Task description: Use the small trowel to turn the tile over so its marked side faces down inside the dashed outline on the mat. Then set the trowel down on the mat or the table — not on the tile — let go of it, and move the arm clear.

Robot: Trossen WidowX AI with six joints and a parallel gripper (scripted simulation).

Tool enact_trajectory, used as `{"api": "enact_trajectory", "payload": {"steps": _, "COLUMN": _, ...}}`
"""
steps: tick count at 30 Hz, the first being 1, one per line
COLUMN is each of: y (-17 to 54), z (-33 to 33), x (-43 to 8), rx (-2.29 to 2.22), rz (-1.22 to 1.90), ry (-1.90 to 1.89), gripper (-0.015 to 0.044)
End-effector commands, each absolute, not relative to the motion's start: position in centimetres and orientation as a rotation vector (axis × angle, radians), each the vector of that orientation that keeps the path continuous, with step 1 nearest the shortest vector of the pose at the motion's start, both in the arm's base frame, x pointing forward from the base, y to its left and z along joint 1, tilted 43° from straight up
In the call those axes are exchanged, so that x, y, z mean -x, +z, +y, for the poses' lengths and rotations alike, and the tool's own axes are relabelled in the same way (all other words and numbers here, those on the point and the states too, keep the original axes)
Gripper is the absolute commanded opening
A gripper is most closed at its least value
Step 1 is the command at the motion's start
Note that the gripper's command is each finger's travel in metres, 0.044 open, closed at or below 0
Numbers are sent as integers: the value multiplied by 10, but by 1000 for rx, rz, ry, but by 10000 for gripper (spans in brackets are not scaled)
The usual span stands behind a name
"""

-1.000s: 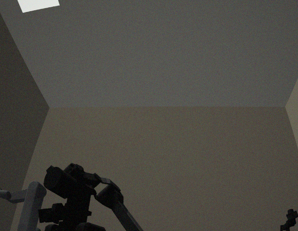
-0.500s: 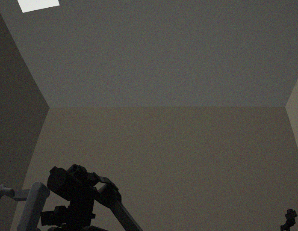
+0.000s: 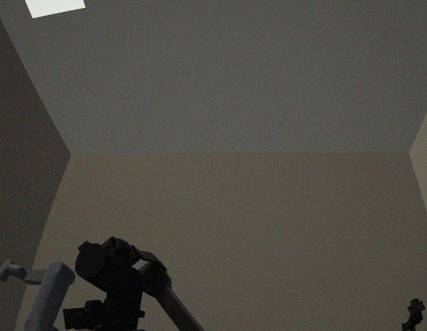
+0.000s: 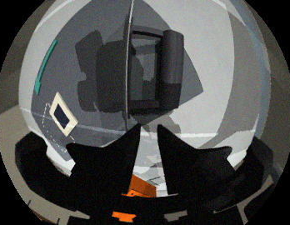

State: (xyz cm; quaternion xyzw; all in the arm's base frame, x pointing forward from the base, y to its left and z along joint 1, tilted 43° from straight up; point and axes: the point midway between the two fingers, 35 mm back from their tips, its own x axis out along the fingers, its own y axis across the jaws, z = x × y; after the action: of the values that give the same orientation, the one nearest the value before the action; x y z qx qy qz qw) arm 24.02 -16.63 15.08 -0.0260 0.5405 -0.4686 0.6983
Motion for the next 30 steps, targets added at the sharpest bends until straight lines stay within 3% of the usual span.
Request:
{"api": "enact_trajectory", "payload": {"steps": 1, "y": 146, "z": -163, "x": -246, "rx": 58, "rz": 1206, "ry": -1049, "gripper": 100}}
{"api": "enact_trajectory", "payload": {"steps": 30, "y": 115, "z": -132, "x": -281, "rx": 55, "rz": 1207, "ry": -1047, "gripper": 100}}
